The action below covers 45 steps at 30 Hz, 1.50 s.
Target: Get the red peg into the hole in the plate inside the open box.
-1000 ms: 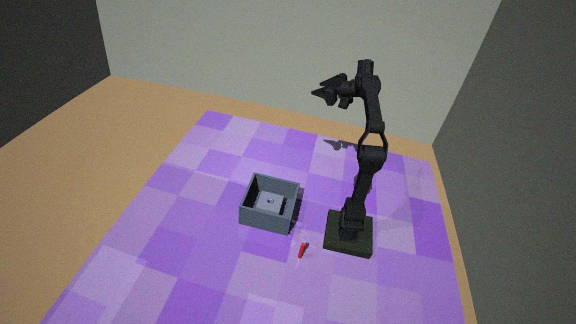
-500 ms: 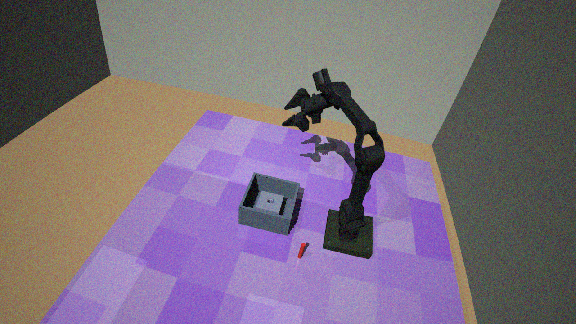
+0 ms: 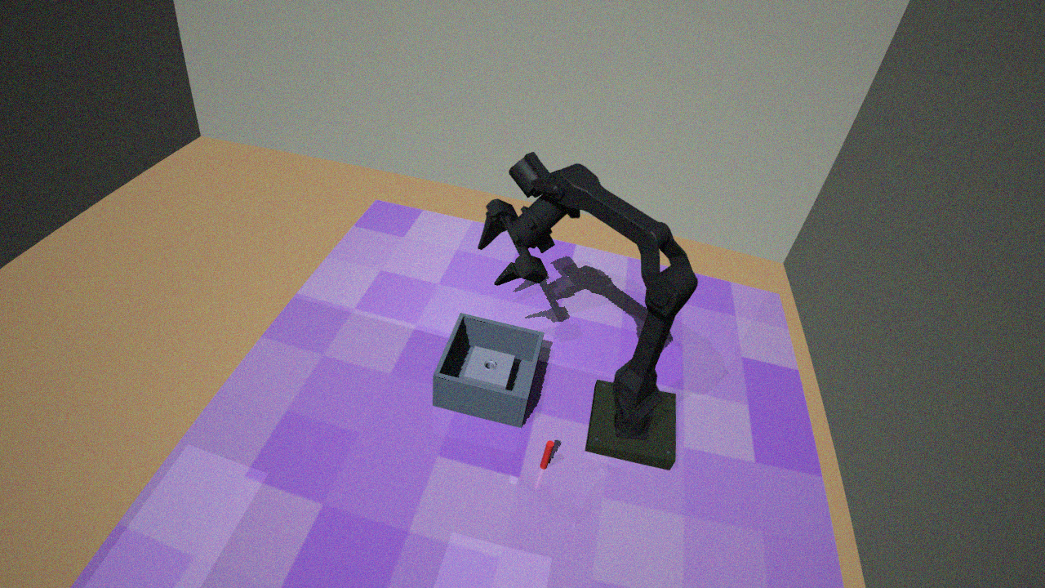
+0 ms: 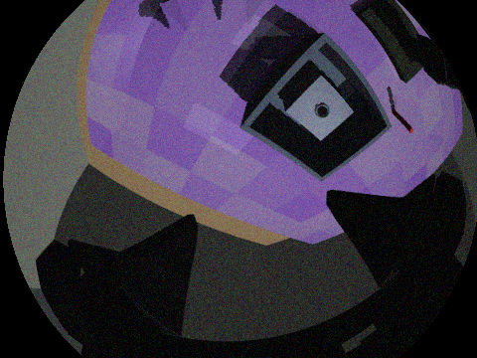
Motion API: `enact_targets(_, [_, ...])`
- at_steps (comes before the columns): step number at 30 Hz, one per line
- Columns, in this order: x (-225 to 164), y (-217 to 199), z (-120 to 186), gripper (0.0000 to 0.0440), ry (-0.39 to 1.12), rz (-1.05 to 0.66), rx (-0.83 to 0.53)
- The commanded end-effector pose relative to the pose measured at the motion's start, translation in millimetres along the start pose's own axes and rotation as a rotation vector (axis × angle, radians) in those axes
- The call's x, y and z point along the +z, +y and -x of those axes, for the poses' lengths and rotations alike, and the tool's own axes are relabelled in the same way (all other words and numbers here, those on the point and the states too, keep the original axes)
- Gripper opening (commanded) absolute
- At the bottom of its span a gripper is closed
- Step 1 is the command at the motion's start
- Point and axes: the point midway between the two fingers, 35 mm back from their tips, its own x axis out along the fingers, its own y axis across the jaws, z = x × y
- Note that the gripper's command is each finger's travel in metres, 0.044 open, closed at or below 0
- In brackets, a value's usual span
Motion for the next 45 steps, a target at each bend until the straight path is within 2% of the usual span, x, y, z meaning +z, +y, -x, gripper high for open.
enact_targets(1, [-5.7, -20.4, -10.9, 0.044, -0.036, 0.088, -0.061])
enact_targets(11, [-25.9, -83.7, -35.8, 0.044, -0.112, 0.38, -0.251])
enact_targets(22, [-35.3, -157.6, -47.6, 0.044, -0.181, 0.703, -0.458])
enact_targets(35, [-25.4, -244.7, -50.4, 0.044, -0.262, 1.081, -0.685])
enact_targets(45, [-9.1, -298.8, -57.4, 0.044, -0.304, 1.316, -0.791])
